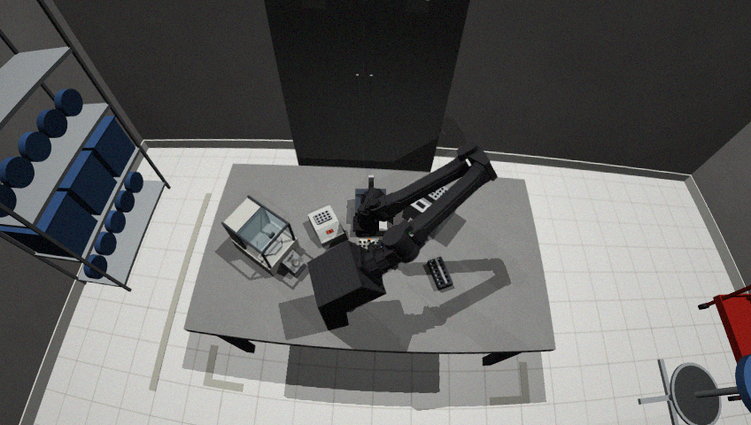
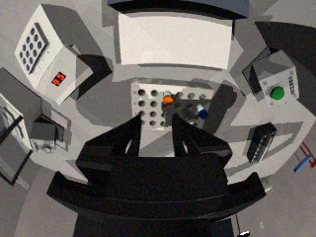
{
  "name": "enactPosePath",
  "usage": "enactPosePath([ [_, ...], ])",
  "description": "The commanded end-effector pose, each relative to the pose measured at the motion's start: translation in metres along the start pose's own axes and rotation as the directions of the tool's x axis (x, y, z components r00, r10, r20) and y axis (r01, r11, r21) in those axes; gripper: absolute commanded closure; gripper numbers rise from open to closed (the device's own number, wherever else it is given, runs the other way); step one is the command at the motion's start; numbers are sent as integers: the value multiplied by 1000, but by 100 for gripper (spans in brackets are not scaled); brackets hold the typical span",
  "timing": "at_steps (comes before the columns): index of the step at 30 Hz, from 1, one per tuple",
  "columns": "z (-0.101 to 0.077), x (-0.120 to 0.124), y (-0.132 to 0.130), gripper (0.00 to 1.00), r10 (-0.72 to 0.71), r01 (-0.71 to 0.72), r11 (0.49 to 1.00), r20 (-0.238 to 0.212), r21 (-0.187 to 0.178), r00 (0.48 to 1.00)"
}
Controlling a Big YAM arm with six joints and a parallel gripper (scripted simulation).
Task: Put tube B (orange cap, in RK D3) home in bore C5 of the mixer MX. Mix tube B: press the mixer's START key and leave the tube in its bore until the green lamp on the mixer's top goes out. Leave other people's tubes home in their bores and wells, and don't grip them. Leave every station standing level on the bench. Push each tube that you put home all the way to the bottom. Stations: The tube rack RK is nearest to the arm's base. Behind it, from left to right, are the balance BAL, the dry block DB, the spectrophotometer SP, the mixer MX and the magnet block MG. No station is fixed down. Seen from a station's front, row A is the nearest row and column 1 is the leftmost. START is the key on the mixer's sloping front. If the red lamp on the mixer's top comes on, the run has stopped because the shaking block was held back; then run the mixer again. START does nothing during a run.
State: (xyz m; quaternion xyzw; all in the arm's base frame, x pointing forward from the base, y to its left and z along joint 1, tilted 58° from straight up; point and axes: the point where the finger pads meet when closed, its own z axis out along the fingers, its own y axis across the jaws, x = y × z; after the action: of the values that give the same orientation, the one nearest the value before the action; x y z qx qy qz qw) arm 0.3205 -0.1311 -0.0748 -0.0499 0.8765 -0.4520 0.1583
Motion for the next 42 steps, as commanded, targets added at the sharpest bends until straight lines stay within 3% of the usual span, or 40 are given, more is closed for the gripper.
enactPosePath([
  [1, -6, -2, -8, 64, 77, -78, 997, 20, 16, 997],
  [10, -4, 13, -9, 64, 51, -51, 999, -17, 8, 999],
  [37, -5, 7, -17, 64, 57, -57, 998, 4, 14, 998],
  [42, 6, 2, -14, 64, 55, -55, 998, 4, 13, 998],
])
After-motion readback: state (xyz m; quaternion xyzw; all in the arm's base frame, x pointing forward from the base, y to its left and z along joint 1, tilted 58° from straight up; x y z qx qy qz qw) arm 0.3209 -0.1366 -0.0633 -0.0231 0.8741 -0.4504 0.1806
